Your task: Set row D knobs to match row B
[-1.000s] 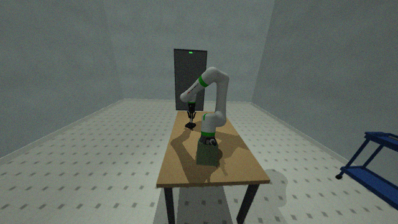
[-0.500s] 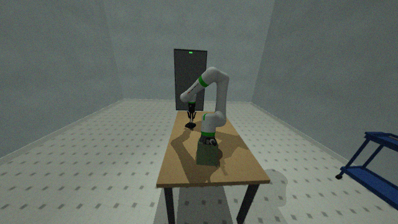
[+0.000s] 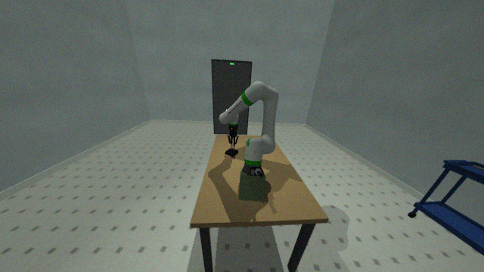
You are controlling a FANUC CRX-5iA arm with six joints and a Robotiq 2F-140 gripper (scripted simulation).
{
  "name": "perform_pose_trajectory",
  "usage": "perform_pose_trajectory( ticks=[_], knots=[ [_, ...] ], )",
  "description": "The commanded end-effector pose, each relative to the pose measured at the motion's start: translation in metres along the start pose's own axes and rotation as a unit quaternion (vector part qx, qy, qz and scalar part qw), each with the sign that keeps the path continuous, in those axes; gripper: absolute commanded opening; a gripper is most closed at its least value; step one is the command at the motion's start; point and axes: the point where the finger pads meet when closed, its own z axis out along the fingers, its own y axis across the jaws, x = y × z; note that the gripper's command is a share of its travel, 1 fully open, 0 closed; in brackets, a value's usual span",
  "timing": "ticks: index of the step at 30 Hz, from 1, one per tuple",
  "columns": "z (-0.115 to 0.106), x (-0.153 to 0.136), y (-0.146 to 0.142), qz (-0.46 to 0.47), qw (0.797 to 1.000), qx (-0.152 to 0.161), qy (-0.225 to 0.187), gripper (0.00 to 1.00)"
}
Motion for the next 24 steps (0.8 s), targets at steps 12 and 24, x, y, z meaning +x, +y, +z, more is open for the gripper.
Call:
perform_pose_trajectory(
  ticks=[12,24],
  knots=[
    [-0.022,0.0,0.0,0.0,1.0,0.0,0.0,0.12],
    [-0.038,0.0,0.0,0.0,1.0,0.0,0.0,0.12]
  ],
)
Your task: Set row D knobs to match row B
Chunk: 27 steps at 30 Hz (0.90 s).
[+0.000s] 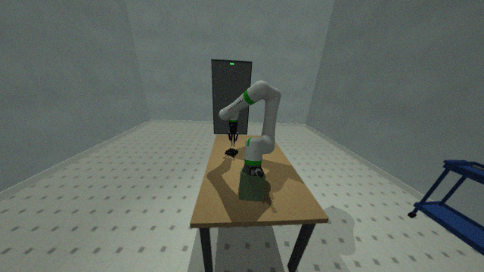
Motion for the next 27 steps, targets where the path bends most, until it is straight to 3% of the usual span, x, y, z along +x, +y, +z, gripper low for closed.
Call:
perform_pose_trajectory(
  ticks=[1,12,18,27],
  knots=[
    [-0.001,0.0,0.0,0.0,1.0,0.0,0.0,0.12],
    [-0.001,0.0,0.0,0.001,1.0,0.0,0.0,0.12],
    [-0.019,0.007,-0.024,0.101,0.995,0.0,0.0,0.12],
    [-0.021,0.007,-0.026,0.109,0.994,0.0,0.0,0.12]
  ],
)
